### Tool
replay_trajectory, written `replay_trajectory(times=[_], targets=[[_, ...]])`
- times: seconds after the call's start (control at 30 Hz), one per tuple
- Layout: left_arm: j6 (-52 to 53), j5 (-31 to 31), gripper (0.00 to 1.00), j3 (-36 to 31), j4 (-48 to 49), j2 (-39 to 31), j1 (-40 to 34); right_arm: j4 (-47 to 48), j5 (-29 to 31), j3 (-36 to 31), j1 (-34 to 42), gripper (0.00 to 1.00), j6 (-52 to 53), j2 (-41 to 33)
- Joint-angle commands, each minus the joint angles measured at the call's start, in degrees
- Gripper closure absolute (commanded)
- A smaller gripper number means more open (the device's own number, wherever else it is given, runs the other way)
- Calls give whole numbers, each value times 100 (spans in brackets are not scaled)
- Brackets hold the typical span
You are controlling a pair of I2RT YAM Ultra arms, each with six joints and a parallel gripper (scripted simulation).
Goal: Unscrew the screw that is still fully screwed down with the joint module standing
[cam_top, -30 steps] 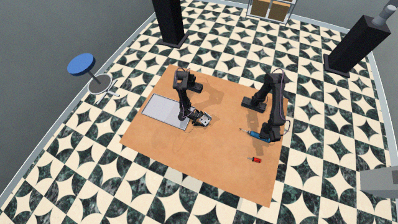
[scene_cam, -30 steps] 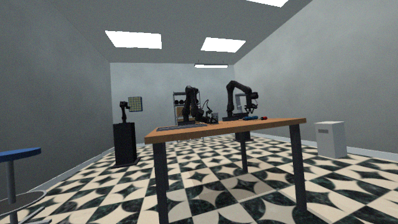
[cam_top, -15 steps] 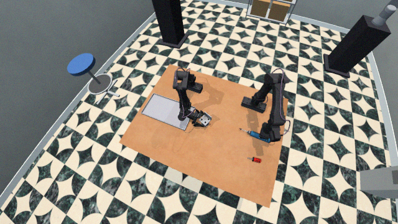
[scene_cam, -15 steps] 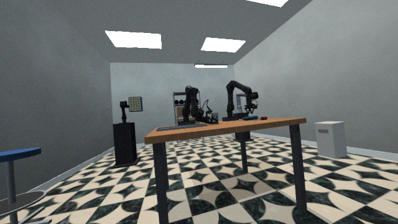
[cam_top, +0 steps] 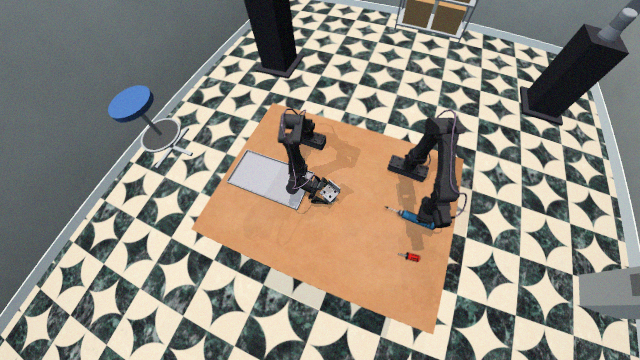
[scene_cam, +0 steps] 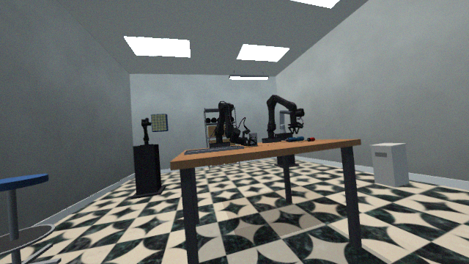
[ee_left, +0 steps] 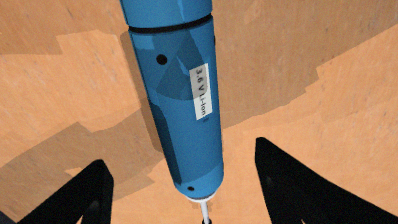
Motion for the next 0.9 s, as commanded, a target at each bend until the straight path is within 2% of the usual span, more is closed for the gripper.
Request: replay_trajectory(times=[0.0, 0.3, 0.7, 0.87], targets=[[51, 4, 35, 179, -62, -212, -57, -10, -43, 51, 10, 14, 1, -57], [51, 4, 35, 179, -62, -212, -57, -10, -43, 51, 10, 14, 1, -57], [51, 4, 35, 179, -62, -212, -57, -952, -309, 162, -409, 14, -737, -393], [51, 4, 35, 179, -62, -212, -57, -1072, -312, 190, -328, 14, -814, -405]])
